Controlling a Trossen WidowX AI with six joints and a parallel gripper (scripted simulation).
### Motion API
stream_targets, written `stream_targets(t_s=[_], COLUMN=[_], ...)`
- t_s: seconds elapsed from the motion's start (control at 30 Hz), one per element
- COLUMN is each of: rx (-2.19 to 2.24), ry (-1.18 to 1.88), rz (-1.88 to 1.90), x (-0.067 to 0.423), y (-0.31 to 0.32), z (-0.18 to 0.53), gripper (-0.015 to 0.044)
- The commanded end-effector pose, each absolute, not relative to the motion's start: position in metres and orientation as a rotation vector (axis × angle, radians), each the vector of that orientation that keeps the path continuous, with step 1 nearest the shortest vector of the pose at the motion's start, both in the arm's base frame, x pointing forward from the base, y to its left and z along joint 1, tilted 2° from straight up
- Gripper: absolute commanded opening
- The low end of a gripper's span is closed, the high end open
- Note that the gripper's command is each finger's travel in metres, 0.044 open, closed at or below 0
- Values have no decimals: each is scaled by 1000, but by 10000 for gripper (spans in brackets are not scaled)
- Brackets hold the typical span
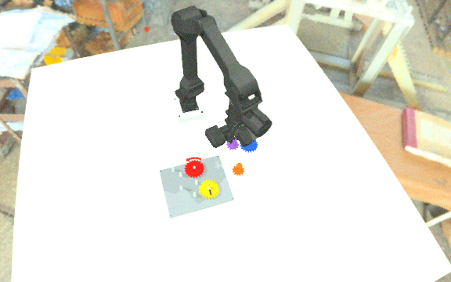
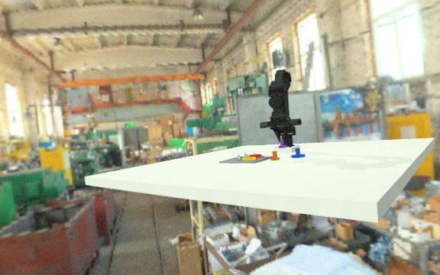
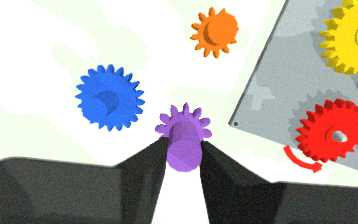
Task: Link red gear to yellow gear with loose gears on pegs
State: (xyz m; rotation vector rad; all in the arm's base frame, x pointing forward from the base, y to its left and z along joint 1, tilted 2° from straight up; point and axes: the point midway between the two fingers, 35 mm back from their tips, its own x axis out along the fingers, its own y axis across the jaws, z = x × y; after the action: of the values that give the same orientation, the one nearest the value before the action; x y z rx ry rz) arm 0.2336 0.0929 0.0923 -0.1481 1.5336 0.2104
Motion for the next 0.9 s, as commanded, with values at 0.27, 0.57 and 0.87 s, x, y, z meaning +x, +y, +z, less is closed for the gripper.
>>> stream_targets(t_s=[0.27,0.57,0.87], rx=[-146,-145,-146], ry=[1522,1522,1522], rz=[217,216,216], x=[233,230,225], y=[91,89,86], z=[122,143,164], gripper=[0,0,0])
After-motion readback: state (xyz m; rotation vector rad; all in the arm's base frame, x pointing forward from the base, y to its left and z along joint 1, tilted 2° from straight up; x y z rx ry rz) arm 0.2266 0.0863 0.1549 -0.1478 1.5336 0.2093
